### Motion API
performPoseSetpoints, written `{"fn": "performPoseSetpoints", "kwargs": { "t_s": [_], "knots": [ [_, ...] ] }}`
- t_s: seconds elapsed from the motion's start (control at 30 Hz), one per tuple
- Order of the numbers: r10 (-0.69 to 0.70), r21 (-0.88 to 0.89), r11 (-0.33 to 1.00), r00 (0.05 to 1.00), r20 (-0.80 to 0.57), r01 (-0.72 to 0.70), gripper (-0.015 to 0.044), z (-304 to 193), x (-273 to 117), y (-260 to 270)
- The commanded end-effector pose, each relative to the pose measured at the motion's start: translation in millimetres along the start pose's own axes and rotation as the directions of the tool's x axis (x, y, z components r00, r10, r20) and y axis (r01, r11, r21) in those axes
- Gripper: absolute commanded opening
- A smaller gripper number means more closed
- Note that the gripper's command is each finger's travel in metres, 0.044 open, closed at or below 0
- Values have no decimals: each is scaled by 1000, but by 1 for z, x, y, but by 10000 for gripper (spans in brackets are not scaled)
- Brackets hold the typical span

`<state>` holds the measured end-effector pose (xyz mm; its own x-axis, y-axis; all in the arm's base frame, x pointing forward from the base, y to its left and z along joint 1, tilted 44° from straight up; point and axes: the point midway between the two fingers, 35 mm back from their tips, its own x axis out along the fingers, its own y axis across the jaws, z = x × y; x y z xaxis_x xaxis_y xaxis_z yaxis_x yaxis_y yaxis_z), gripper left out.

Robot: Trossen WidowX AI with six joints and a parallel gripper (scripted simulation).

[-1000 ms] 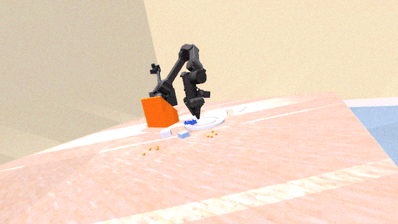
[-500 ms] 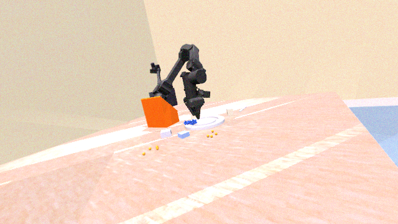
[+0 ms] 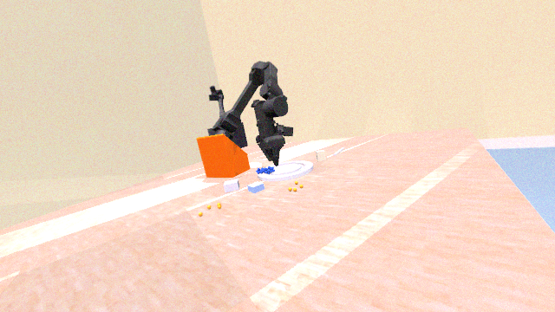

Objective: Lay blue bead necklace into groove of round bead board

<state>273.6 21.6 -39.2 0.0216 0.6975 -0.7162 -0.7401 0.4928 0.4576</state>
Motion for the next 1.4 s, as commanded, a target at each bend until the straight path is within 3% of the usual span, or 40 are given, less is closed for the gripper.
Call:
{"fn": "performPoseSetpoints", "kwargs": {
  "t_s": [0.0,0.13,0.2,0.33,0.5,1.37],
  "knots": [
    [-3,-5,1000,1000,-3,3,440,0,-1,-1],
    [-3,-5,1000,1000,-3,3,440,0,-1,-1],
    [-3,52,999,1000,-4,3,387,-4,-2,1],
    [-5,383,924,1000,-7,7,380,-30,-9,16],
    [-2,700,714,1000,-6,6,380,-56,-14,36],
    [-8,703,711,1000,-8,11,380,-56,0,34]
  ]
}}
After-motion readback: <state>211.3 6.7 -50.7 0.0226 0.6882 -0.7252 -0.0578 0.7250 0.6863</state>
